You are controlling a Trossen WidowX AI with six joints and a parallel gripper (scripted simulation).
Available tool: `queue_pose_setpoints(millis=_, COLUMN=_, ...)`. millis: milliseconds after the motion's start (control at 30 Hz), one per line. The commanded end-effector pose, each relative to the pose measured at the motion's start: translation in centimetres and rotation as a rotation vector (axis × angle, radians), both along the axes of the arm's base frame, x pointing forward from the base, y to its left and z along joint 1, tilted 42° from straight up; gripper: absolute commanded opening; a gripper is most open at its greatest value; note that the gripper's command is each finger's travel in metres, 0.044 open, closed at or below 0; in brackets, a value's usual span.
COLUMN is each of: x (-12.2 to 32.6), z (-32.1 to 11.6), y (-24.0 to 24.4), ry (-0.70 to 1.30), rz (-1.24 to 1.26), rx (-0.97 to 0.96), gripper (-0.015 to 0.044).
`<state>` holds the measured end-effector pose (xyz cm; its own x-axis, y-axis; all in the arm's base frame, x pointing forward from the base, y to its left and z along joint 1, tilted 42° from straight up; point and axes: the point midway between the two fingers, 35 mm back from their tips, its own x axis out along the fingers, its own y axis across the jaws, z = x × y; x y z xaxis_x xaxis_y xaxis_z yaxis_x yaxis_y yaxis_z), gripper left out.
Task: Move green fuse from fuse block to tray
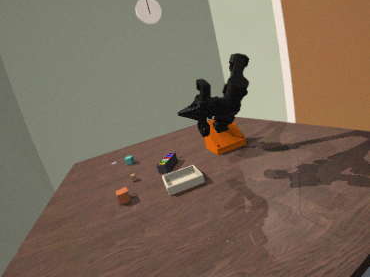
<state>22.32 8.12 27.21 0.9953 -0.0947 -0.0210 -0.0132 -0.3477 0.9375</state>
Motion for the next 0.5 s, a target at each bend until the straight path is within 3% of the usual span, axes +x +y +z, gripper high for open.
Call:
queue_pose_setpoints(millis=0, x=0.1, z=-0.1, y=0.1, ry=0.007, rz=0.003, rx=-0.017, gripper=0.0026)
queue_pose_setpoints(millis=67, x=1.3, z=-0.8, y=0.8, ry=0.069, rz=0.033, rx=-0.149, gripper=0.0069)
queue_pose_setpoints(millis=267, x=6.2, z=-6.2, y=2.3, ry=0.407, rz=0.231, rx=-0.646, gripper=0.0069)
queue_pose_setpoints(millis=467, x=9.2, z=-13.3, y=1.2, ry=0.758, rz=0.558, rx=-0.909, gripper=0.0069)
